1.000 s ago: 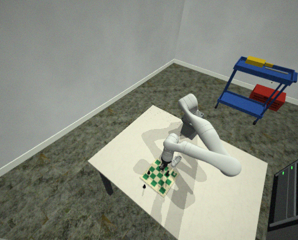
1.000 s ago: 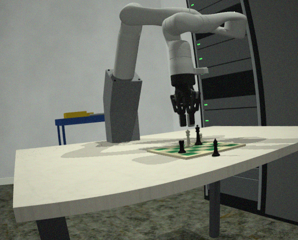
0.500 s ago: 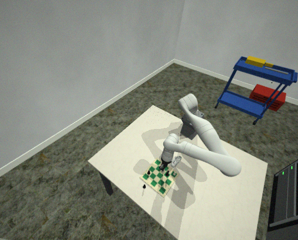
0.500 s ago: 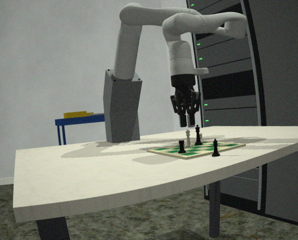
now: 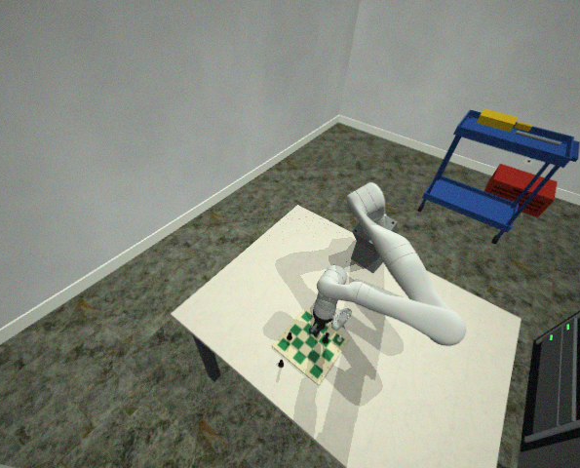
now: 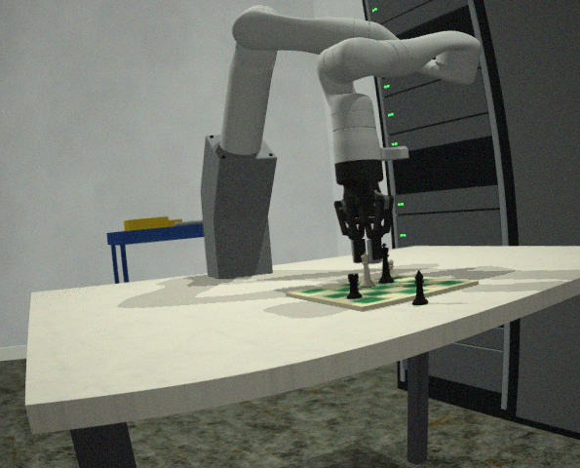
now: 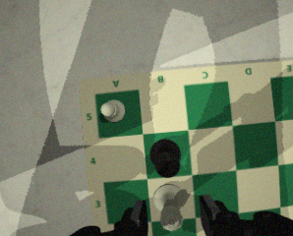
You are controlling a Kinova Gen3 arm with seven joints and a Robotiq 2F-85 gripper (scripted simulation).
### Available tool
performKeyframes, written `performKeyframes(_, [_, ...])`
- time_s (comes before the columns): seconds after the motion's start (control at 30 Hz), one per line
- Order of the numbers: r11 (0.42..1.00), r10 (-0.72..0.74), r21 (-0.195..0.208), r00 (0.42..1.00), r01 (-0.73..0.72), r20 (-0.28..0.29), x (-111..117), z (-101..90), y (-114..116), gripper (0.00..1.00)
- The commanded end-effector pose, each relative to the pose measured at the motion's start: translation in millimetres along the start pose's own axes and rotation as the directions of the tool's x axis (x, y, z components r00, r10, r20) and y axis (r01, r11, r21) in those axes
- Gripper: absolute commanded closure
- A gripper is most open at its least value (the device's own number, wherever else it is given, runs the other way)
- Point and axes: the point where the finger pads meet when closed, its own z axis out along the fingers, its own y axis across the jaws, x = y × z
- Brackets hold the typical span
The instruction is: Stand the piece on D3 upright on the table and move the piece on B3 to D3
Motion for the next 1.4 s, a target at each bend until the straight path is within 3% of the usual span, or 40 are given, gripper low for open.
performKeyframes(0.0, [1.0,-0.005,0.006,1.0,0.005,0.005,-2.0,6.6,-2.0,0.59])
performKeyframes(1.37, [1.0,-0.005,0.006,1.0,0.005,0.005,-2.0,13.6,-2.0,0.59])
